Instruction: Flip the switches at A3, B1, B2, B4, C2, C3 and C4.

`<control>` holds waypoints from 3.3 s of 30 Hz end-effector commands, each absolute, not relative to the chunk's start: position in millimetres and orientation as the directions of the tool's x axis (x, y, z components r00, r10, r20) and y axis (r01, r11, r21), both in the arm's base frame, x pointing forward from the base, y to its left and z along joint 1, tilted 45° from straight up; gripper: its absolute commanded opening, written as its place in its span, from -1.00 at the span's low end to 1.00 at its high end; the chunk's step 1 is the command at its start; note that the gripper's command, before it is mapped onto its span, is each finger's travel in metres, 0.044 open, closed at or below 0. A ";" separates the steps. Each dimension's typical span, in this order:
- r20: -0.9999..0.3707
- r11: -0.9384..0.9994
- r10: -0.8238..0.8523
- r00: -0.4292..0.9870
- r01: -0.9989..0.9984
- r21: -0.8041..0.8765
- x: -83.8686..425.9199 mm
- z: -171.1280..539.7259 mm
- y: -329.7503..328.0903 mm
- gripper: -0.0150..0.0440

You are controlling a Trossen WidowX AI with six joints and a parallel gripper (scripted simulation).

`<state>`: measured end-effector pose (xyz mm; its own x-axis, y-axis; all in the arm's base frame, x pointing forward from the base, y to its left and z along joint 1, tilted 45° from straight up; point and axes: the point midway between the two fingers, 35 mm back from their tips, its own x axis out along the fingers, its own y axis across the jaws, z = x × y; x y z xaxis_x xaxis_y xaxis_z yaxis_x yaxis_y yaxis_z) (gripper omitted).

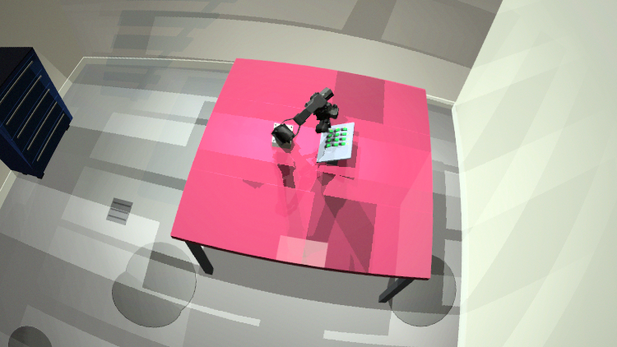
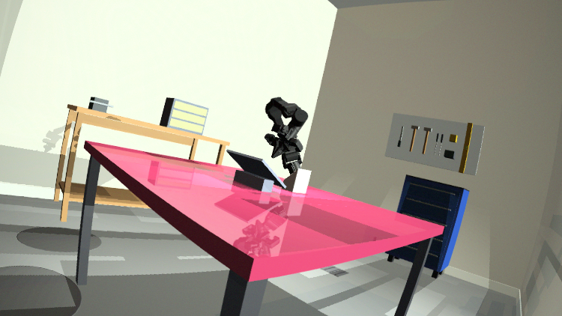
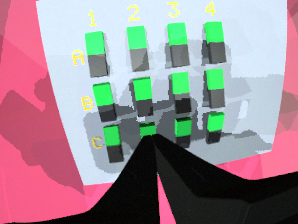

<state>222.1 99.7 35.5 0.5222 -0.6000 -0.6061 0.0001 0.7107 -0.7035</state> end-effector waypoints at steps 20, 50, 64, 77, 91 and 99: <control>-0.595 0.708 -0.598 0.537 0.005 -0.706 234.8 64.9 34.0 -0.49; -0.594 0.707 -0.598 0.538 0.006 -0.707 247.2 50.5 19.2 -0.49; -0.594 0.707 -0.598 0.538 0.006 -0.707 247.2 50.5 19.2 -0.49; -0.594 0.707 -0.598 0.538 0.006 -0.707 248.1 49.5 18.1 -0.49; -0.594 0.707 -0.598 0.538 0.006 -0.707 249.1 48.4 17.0 -0.49; -0.594 0.707 -0.598 0.538 0.006 -0.707 249.7 47.8 16.3 -0.49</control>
<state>249.4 16.3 48.6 0.5384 -0.6011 -0.5906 0.0118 0.7062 -0.7079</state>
